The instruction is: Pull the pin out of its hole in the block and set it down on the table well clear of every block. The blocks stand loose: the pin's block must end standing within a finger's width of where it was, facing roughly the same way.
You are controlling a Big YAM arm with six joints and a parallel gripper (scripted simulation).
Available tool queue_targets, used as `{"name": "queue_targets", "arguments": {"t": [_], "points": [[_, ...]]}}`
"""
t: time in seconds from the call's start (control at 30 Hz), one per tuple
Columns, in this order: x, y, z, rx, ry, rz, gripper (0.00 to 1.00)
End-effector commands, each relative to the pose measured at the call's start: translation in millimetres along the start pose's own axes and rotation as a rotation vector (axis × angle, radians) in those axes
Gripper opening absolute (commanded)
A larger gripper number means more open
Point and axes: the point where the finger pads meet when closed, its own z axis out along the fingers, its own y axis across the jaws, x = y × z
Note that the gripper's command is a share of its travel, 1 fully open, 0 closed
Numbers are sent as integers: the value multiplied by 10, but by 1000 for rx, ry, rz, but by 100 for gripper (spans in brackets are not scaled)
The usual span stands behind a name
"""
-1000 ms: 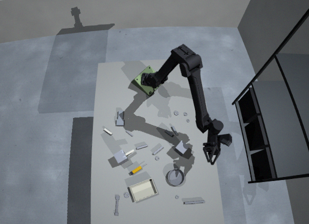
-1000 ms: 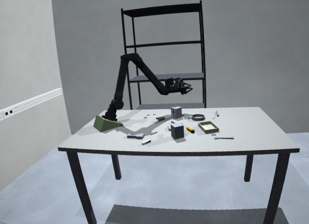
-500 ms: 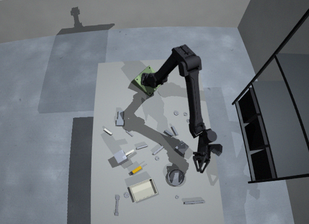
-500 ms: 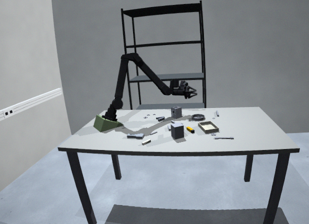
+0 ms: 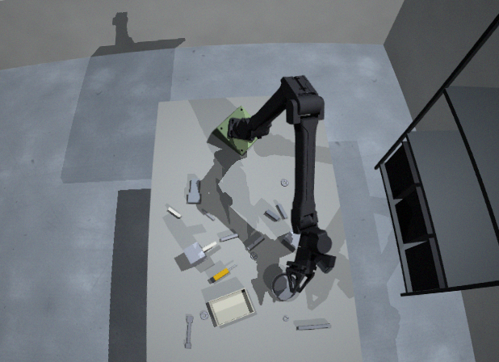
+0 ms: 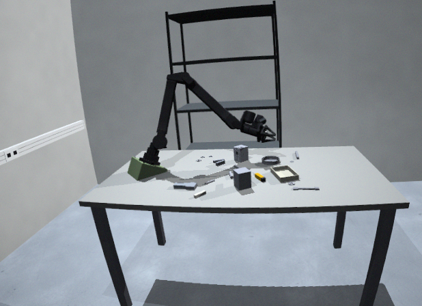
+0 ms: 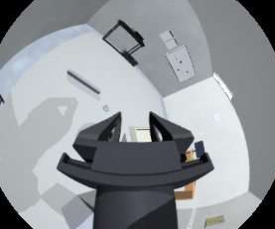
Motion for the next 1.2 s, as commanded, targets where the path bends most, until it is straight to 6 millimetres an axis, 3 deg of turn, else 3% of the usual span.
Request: {"name": "queue_targets", "arguments": {"t": [0.0, 0.37, 0.43, 0.53, 0.9, 1.17], "points": [[29, -120, 246, -24, 58, 69, 44], [965, -480, 522, -158, 352, 211, 44], [965, -480, 522, -158, 352, 211, 44], [1225, -597, 525, -185, 443, 271, 44], [2049, -1030, 301, -240, 781, 547, 44], [2365, -1244, 76, -241, 952, 719, 44]]}}
